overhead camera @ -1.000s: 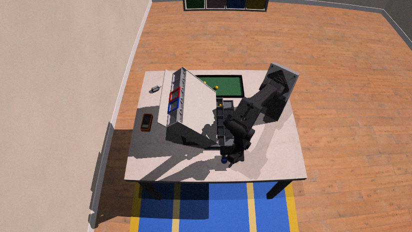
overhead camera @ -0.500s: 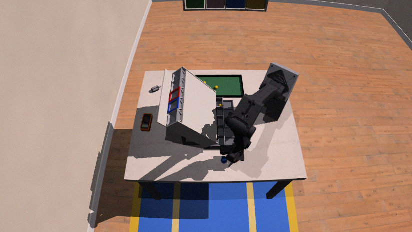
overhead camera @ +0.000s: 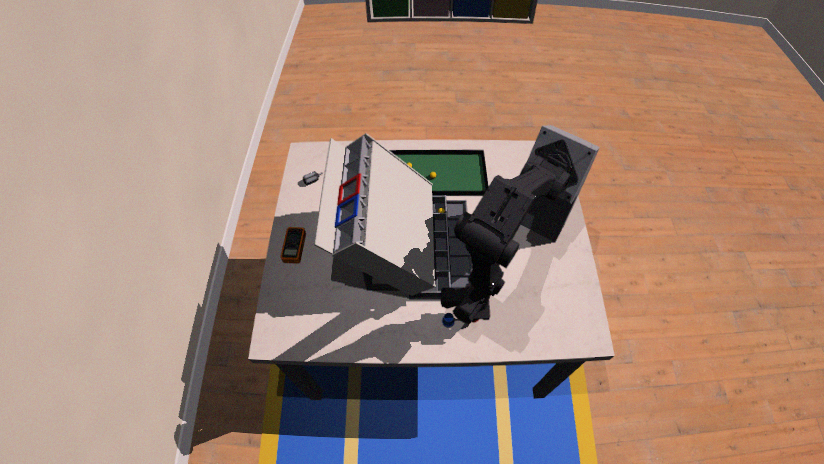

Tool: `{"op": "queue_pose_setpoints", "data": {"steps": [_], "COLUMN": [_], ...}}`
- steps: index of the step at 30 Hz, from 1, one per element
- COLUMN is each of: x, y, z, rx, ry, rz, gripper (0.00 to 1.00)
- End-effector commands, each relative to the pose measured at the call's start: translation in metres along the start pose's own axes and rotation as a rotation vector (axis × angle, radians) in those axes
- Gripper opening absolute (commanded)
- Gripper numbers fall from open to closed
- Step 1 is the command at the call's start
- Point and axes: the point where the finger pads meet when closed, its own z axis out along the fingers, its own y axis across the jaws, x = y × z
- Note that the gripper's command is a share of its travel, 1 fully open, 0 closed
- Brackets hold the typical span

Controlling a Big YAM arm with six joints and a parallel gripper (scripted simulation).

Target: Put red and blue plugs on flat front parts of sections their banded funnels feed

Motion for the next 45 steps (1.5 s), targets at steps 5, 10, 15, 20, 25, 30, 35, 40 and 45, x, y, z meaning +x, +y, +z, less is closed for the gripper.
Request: {"op": "queue_pose_setpoints", "data": {"steps": [5,10,15,20,25,30,35,40,45], "x": [0.011,0.004,0.002,0.001,0.000,0.000,-0.001,0.001,-0.002], "y": [-0.018,-0.010,-0.010,-0.009,-0.008,-0.007,-0.007,-0.009,-0.005], "z": [-0.003,-0.015,-0.037,-0.055,-0.082,-0.098,-0.101,-0.098,-0.101], "rx": [0.037,0.018,0.018,0.016,0.014,0.012,0.012,0.022,0.009], "ry": [0.027,0.010,0.007,0.006,0.004,0.002,0.001,0.008,-0.001], "rz": [-0.001,-0.002,-0.002,-0.002,-0.003,-0.002,0.000,0.001,0.000], "gripper": [0.00,0.00,0.00,0.00,0.00,0.00,0.00,0.00,0.00]}}
